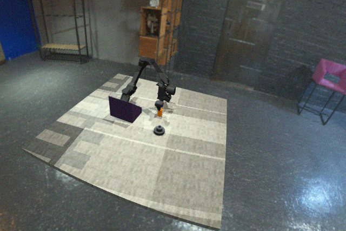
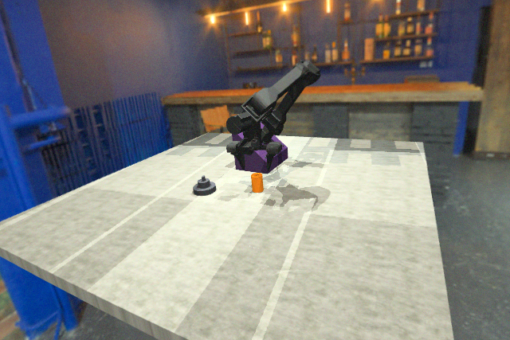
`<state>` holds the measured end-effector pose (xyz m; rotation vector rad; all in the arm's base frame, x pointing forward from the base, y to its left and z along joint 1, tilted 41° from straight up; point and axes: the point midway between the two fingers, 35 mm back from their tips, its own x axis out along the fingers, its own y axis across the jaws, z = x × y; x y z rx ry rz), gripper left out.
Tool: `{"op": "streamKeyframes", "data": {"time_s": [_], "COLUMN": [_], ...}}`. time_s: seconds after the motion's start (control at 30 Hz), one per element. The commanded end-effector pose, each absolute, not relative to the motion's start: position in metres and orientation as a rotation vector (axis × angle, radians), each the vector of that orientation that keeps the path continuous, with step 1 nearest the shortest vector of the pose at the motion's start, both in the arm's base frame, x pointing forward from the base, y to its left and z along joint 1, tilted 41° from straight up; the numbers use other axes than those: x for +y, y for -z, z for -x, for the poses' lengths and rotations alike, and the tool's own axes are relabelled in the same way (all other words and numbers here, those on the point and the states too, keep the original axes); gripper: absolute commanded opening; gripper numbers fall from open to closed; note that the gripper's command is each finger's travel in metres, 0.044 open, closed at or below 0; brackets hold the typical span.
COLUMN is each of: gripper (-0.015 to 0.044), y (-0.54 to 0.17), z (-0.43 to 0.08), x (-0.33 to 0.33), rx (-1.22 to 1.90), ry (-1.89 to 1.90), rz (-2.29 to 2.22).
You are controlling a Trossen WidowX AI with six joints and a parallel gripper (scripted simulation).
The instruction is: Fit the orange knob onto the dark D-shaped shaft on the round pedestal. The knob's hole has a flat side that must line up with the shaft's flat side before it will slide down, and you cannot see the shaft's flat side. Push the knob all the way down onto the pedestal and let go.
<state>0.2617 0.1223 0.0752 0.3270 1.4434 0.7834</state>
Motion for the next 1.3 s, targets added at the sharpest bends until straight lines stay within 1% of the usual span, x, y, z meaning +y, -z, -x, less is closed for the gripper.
{"op": "streamKeyframes", "data": {"time_s": [0.0,1.27], "gripper": [0.0440,0.0440], "y": [-0.070,-0.025], "z": [-0.260,-0.256], "x": [0.126,0.166], "rx": [1.450,1.449], "ry": [-0.783,-0.785], "rz": [-0.331,-0.333]}}
